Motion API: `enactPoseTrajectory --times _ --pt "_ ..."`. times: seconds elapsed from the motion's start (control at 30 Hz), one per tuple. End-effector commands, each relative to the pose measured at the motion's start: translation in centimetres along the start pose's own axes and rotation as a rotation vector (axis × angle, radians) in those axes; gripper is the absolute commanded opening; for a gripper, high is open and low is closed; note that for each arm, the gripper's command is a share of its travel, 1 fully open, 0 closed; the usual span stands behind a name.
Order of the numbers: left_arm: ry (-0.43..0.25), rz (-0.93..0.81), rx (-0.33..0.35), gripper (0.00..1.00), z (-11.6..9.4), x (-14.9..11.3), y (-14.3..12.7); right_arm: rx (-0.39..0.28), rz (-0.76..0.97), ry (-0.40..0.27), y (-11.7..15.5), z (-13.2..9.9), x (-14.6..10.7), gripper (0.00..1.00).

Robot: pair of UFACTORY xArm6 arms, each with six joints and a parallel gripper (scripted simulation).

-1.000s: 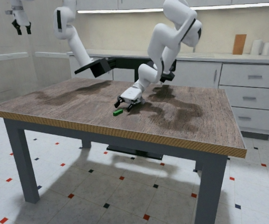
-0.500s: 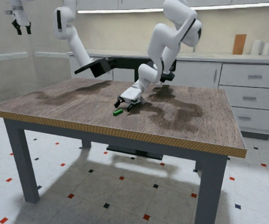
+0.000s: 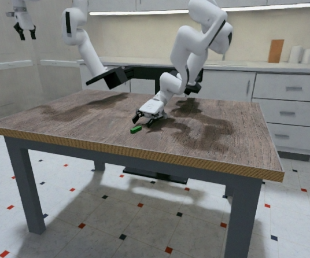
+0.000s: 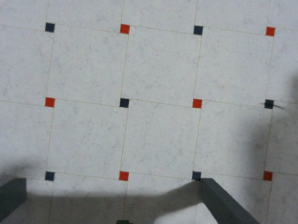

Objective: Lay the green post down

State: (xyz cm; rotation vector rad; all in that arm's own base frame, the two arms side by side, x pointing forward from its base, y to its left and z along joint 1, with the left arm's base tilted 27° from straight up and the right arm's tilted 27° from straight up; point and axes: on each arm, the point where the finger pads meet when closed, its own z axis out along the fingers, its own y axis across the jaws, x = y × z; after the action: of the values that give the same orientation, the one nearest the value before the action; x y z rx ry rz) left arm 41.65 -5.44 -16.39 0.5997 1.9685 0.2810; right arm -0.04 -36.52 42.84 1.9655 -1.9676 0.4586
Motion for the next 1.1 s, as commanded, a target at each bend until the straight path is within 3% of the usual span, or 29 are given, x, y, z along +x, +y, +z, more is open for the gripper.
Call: enactPoseTrajectory --times 0.0,0.53,1.07 --pt "-0.002 0.0 0.0 1.0 -0.6 -0.4 0.0 0.0 0.0 0.005 0.0 -0.2 0.1 1.0" --pt "-0.002 0.0 0.0 1.0 -5.0 -2.8 0.0 0.0 0.0 0.005 0.0 -0.2 0.1 1.0" --pt "-0.002 0.0 0.0 1.0 -6.2 -3.4 0.0 0.0 0.0 0.005 0.0 -0.2 0.1 1.0"
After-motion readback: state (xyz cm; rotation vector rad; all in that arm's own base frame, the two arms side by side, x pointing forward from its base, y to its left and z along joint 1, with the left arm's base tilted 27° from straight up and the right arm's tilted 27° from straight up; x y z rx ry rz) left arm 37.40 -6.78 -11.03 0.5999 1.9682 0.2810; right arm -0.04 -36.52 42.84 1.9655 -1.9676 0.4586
